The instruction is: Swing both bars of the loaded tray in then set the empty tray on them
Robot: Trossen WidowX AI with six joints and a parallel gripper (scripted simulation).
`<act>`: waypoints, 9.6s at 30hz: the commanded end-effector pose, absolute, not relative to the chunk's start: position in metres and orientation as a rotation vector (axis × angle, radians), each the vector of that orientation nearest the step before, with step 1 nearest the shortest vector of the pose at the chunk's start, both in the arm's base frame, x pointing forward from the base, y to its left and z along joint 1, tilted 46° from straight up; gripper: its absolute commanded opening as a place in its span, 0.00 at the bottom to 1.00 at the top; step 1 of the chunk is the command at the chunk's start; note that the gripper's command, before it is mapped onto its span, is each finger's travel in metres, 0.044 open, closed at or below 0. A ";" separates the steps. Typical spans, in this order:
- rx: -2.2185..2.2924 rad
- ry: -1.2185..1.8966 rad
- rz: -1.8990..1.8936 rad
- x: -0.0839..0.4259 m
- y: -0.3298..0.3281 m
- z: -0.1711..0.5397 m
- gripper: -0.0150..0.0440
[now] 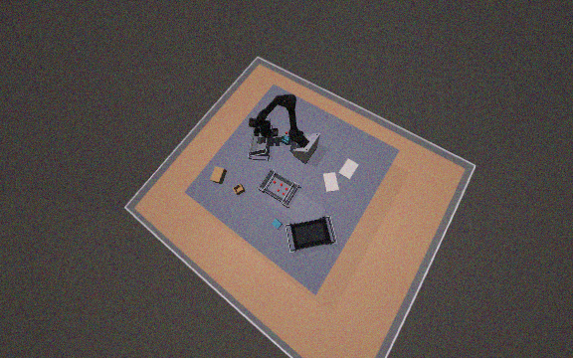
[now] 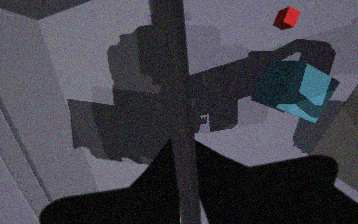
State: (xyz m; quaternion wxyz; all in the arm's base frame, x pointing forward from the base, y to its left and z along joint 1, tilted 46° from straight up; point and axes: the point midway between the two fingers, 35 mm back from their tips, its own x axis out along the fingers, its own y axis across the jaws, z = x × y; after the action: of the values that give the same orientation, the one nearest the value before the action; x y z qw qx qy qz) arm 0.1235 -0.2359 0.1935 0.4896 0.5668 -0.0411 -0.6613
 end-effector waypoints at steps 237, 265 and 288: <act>0.516 0.668 -1.286 0.322 0.071 0.020 0.25; 0.514 0.667 -1.287 0.314 0.050 0.003 0.25; 0.514 0.666 -1.287 0.310 0.044 -0.002 0.25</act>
State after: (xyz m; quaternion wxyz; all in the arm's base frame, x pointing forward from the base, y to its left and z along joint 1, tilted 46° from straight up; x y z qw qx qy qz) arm 0.3142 0.0482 0.0001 0.7212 0.2396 0.2980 -0.5777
